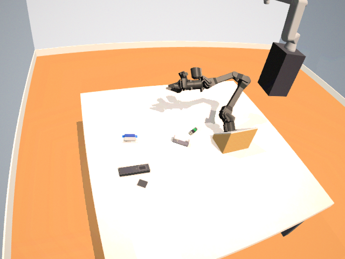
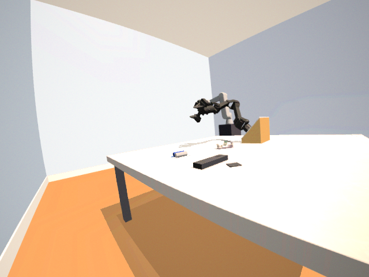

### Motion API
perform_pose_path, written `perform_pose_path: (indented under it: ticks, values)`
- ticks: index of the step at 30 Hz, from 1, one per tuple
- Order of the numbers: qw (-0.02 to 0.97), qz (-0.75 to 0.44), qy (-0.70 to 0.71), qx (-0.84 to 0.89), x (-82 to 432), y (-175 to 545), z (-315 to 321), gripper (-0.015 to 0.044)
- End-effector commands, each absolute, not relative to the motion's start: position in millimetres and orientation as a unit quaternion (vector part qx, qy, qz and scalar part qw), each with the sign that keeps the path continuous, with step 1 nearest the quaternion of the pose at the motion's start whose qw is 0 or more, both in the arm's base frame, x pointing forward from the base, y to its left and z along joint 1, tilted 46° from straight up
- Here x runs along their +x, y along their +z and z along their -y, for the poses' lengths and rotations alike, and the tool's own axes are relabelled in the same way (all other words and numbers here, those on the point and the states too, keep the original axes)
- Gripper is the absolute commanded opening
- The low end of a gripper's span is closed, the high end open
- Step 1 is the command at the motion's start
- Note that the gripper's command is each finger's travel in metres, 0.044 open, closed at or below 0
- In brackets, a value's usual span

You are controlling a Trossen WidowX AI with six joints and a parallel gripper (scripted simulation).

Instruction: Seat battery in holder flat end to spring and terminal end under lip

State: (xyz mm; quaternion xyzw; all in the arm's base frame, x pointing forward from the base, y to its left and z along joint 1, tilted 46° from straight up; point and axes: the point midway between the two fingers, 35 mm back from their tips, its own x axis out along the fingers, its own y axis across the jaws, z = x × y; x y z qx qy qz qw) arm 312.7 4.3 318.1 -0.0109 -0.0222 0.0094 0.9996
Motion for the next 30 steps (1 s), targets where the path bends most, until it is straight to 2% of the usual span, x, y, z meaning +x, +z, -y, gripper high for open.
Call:
perform_pose_path:
  ticks: [1,6,7,12,16,23,30]
  values:
    - [1.000,0.017,0.009,-0.003,313,316,-4,0.0374]
    - [0.974,-0.105,-0.042,0.194,325,258,-6,0.0243]
    - [0.961,-0.129,-0.061,0.236,325,244,-6,0.0235]
    - [0.867,-0.220,-0.185,0.406,316,182,-7,0.0235]
    - [0.782,-0.245,-0.296,0.491,300,144,-5,0.0235]
    - [0.664,-0.216,-0.451,0.556,269,106,2,0.0235]
    - [0.595,-0.153,-0.553,0.563,241,89,11,0.0235]
